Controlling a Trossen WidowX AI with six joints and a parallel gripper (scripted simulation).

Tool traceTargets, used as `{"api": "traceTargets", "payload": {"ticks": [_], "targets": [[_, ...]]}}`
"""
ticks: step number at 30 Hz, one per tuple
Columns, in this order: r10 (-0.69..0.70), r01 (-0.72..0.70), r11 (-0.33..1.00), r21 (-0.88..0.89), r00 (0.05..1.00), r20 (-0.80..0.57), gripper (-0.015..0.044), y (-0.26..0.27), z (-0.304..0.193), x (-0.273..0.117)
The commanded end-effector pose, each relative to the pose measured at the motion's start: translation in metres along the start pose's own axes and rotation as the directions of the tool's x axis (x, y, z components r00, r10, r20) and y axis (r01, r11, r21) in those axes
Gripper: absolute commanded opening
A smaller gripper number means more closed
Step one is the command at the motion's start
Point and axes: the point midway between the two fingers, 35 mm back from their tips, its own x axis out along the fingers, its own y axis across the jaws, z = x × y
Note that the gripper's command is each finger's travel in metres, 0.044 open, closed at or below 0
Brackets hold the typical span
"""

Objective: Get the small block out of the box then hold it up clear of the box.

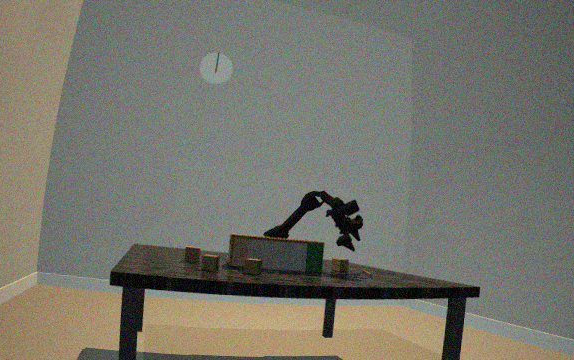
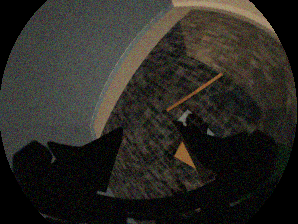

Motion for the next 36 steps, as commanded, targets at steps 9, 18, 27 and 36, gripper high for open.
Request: {"api": "traceTargets", "payload": {"ticks": [9, 18, 27, 36], "targets": [[-0.287, 0.299, 0.942, -0.15, 0.953, 0.095, 0.04, -0.06, 0.011, -0.042], [-0.694, 0.661, 0.638, -0.395, 0.716, 0.077, 0.04, -0.126, -0.014, -0.148], [-0.82, 0.682, 0.5, -0.534, 0.571, -0.038, 0.04, -0.149, -0.047, -0.204], [-0.746, 0.279, 0.629, -0.725, 0.48, -0.462, 0.04, -0.157, -0.141, -0.245]]}}
